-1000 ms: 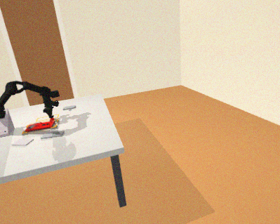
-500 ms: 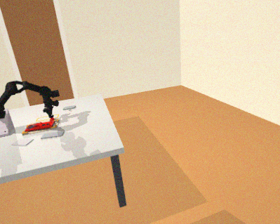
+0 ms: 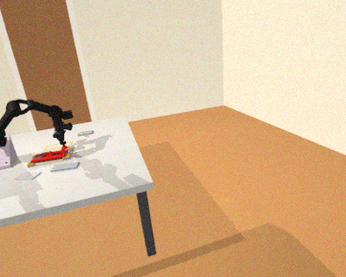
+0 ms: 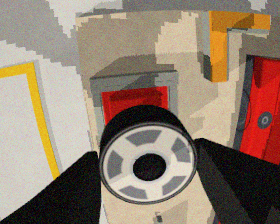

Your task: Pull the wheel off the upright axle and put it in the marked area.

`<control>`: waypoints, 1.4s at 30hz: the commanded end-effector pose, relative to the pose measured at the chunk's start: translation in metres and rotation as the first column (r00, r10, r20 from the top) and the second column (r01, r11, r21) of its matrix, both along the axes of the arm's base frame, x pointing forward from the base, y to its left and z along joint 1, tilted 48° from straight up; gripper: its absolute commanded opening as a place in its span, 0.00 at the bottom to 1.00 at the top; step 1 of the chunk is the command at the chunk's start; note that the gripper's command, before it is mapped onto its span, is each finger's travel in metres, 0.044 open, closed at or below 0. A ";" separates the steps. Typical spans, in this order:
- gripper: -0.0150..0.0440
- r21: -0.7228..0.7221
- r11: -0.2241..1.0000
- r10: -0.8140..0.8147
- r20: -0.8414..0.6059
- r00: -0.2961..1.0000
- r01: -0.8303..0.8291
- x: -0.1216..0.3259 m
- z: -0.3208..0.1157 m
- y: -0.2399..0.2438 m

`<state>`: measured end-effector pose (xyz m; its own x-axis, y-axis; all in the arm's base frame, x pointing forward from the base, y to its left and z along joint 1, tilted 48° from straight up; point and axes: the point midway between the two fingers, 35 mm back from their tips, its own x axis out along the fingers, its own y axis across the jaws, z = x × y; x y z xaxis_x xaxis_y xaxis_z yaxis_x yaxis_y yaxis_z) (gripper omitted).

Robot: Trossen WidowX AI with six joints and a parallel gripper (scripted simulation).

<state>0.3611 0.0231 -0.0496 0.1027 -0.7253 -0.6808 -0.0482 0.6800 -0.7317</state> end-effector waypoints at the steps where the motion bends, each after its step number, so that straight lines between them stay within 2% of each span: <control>1: 0.25 0.001 1.000 0.008 0.001 1.000 -0.008 0.000 0.003 0.005; 42: 0.25 -0.001 1.000 0.011 0.000 1.000 -0.011 -0.002 0.013 0.014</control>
<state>0.3582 0.0363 -0.0382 0.1096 -0.7270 -0.6778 -0.0609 0.6757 -0.7346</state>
